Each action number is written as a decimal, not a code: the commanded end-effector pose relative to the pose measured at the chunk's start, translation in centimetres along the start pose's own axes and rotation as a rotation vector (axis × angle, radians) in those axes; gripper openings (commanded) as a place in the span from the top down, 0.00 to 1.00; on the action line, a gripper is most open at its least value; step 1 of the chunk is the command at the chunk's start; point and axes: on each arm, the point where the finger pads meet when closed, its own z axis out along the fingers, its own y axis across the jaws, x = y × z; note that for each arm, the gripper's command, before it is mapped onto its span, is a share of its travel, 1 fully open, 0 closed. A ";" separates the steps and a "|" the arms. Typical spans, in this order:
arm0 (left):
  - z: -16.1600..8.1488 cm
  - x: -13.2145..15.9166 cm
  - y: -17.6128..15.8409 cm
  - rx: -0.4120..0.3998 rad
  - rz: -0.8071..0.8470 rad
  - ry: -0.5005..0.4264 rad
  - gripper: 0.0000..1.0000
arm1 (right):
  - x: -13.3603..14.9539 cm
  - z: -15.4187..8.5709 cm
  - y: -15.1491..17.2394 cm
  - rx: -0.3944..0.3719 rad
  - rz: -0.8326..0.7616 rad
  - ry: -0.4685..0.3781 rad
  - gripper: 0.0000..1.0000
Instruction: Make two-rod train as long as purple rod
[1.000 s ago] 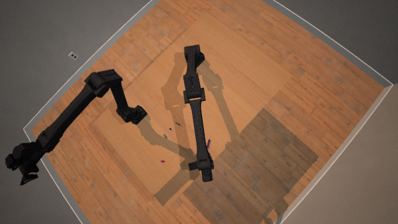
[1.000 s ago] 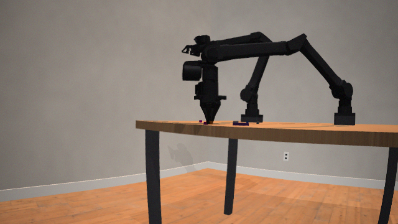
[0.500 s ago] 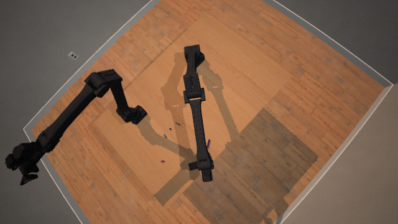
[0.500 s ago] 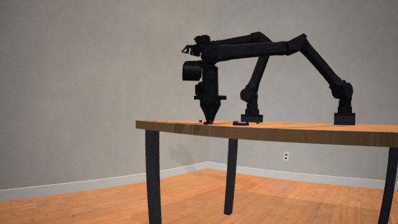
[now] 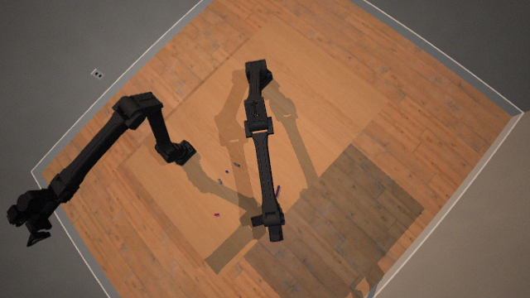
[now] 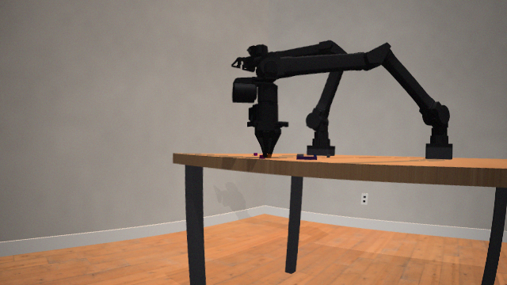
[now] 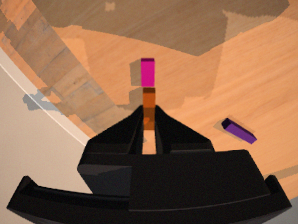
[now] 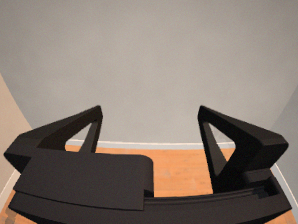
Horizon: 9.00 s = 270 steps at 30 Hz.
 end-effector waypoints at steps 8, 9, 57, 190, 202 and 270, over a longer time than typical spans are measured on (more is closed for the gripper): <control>-2.6 -1.6 1.9 -0.061 0.001 -0.011 0.96 | -1.9 -0.9 -0.7 0.014 0.009 -0.045 0.00; -2.6 -1.7 1.9 -0.061 0.001 -0.011 0.96 | -1.9 -0.9 -0.7 0.014 0.009 -0.045 0.00; -2.6 -1.8 2.0 -0.061 0.001 -0.011 0.96 | -1.9 -0.9 -0.7 0.014 0.009 -0.045 0.00; -12.6 -1.7 1.5 -0.075 0.001 -0.014 0.00 | -1.9 -0.9 -0.7 0.014 0.009 -0.045 0.00; -12.6 -1.7 1.5 -0.075 0.001 -0.014 0.00 | -1.9 -0.9 -0.7 0.014 0.009 -0.045 0.00; -12.6 -1.7 1.5 -0.075 0.001 -0.014 0.00 | -1.9 -0.9 -0.7 0.014 0.009 -0.045 0.00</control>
